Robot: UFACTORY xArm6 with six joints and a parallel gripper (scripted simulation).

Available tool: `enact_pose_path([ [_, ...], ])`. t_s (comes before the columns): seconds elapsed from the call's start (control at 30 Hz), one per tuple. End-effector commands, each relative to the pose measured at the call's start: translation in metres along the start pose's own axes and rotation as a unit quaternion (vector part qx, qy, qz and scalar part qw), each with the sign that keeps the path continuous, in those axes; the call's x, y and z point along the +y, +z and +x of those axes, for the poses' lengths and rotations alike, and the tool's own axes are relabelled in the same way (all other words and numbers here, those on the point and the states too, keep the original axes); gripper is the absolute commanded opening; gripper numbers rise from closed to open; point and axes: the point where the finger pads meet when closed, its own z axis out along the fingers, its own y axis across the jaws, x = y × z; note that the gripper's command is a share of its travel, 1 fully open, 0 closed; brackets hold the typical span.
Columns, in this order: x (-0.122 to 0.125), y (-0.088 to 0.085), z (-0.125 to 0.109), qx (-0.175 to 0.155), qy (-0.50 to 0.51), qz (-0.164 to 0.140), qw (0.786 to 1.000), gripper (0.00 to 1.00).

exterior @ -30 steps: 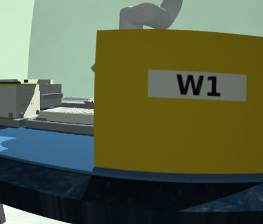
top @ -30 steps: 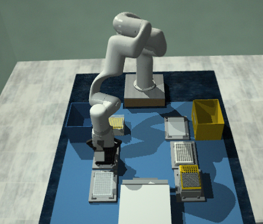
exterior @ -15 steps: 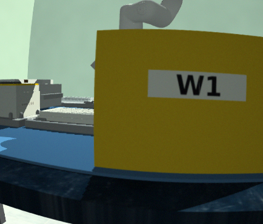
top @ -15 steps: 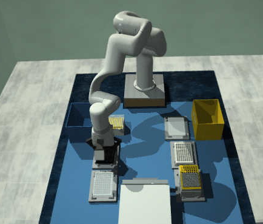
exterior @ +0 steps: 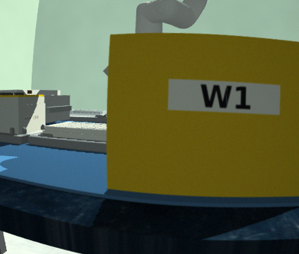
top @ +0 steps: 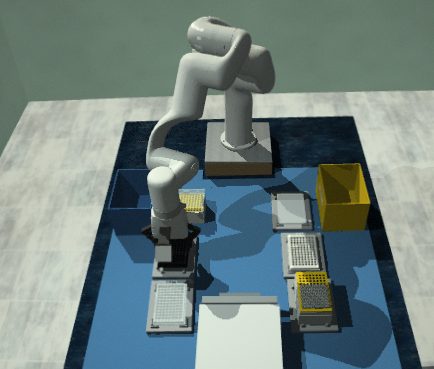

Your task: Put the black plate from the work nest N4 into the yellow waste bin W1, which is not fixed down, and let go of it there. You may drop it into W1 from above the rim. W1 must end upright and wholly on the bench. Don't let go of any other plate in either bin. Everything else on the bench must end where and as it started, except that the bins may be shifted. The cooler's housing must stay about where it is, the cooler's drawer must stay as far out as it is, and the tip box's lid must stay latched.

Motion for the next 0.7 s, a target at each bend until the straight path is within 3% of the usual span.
enact_pose_path([
  [0.0, 0.001, -0.003, 0.001, 0.002, 0.0, -0.001, 1.0, 0.0],
  [0.17, 0.001, -0.003, 0.001, 0.002, 0.0, -0.001, 1.0, 0.0],
  [0.67, 0.001, -0.026, 0.001, 0.002, 0.0, -0.001, 1.0, 0.0],
])
